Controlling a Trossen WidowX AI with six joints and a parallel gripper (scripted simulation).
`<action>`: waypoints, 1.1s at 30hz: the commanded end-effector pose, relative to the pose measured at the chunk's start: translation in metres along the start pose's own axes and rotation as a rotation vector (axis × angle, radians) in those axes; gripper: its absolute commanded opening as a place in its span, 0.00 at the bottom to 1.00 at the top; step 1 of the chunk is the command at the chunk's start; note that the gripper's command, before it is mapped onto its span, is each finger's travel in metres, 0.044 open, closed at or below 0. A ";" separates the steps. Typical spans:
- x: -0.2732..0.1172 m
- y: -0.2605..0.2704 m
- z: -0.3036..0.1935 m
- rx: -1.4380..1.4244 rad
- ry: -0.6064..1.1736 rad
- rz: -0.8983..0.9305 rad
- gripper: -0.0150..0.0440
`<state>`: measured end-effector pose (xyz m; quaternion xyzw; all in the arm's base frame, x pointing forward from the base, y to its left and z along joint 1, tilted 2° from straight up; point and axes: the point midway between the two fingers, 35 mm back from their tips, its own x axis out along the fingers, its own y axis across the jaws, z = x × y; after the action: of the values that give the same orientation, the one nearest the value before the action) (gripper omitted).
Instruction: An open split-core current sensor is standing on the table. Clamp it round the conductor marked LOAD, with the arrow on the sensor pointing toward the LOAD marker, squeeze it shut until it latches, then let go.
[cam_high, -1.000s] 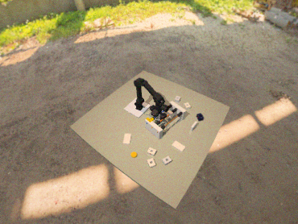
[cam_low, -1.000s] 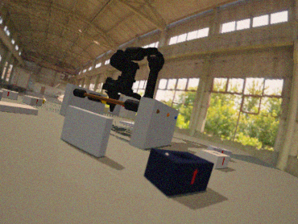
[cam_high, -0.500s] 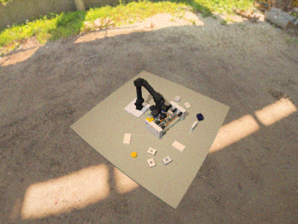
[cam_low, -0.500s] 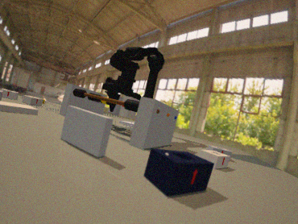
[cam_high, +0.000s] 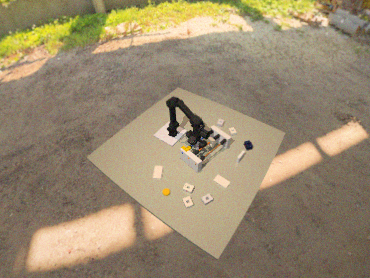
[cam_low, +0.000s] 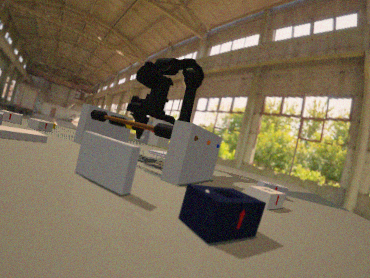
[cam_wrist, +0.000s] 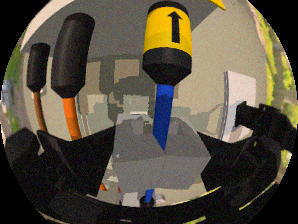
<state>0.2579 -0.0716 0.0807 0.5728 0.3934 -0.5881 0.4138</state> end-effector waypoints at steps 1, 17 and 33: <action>-0.011 0.000 0.000 0.001 0.004 0.006 0.25; -0.013 0.000 0.001 0.001 0.000 0.001 0.25; -0.013 0.000 0.001 0.001 0.000 0.001 0.88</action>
<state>0.2575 -0.0716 0.0940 0.5736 0.3926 -0.5876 0.4143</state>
